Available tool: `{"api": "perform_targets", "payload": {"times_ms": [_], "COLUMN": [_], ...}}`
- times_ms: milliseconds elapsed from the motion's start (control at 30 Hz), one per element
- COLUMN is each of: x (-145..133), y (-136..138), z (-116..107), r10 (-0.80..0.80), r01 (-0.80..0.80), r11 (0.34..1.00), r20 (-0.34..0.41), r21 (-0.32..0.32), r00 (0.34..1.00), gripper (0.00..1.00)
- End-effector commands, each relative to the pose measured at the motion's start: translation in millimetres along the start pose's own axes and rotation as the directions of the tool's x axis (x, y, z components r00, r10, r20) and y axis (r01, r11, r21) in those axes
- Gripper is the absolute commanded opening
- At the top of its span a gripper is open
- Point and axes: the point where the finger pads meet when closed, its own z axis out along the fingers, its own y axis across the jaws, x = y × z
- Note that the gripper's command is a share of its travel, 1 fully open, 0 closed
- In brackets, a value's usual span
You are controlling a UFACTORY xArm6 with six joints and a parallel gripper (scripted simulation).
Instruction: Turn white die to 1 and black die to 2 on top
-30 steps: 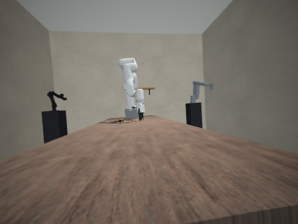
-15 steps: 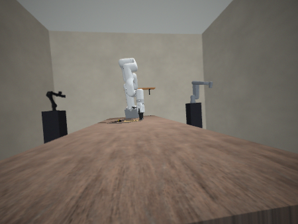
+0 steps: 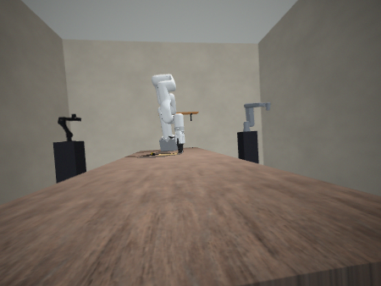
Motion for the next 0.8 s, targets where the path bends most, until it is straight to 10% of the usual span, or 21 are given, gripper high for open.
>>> {"api": "perform_targets", "payload": {"times_ms": [0,767], "x": [-0.7,-0.6], "y": [-0.8,-0.8], "z": [-0.6,-27.1], "r10": [0.000,0.000], "r01": [0.000,0.000], "r11": [1.000,1.000], "r20": [0.002,0.002], "r21": [0.002,0.002], "r00": [1.000,1.000], "gripper": [0.11,0.11]}}
